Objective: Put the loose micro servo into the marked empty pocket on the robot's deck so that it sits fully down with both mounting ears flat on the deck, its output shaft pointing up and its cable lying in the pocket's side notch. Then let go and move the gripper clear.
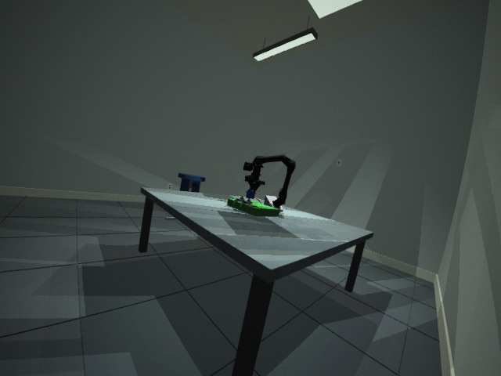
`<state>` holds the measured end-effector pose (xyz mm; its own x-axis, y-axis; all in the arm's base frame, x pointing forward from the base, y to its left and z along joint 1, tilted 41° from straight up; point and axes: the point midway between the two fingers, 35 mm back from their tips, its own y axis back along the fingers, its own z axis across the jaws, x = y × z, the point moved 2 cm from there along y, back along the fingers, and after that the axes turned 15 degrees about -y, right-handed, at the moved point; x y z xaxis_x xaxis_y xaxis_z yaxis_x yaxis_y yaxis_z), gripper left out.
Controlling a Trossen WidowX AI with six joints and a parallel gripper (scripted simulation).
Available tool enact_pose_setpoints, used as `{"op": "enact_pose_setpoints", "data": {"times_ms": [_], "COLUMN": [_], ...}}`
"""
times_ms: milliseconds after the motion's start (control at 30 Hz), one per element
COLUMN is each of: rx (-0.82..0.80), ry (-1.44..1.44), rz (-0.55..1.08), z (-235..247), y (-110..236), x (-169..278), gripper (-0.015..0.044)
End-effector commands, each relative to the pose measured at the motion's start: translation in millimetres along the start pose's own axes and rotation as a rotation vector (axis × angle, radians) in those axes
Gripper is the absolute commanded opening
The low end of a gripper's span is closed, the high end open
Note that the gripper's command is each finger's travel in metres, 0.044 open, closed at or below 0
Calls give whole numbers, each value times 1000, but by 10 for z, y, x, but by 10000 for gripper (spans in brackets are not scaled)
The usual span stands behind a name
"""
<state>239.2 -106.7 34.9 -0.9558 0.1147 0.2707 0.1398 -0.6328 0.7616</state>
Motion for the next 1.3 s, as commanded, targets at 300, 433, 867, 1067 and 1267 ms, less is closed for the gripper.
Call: {"op": "enact_pose_setpoints", "data": {"times_ms": [300, 433, 867, 1067, 1267], "rx": [3, 2, -1, -2, -3], "ry": [2, 2, 1, 1, 1], "rz": [-8, -8, -6, -5, -4], "z": [29, 172, 855, 1198, 1536], "y": [20, 19, 14, 13, 12], "x": [-277, -219, 62, 205, 346], "gripper": [0, 0, 0, 0, 0]}}
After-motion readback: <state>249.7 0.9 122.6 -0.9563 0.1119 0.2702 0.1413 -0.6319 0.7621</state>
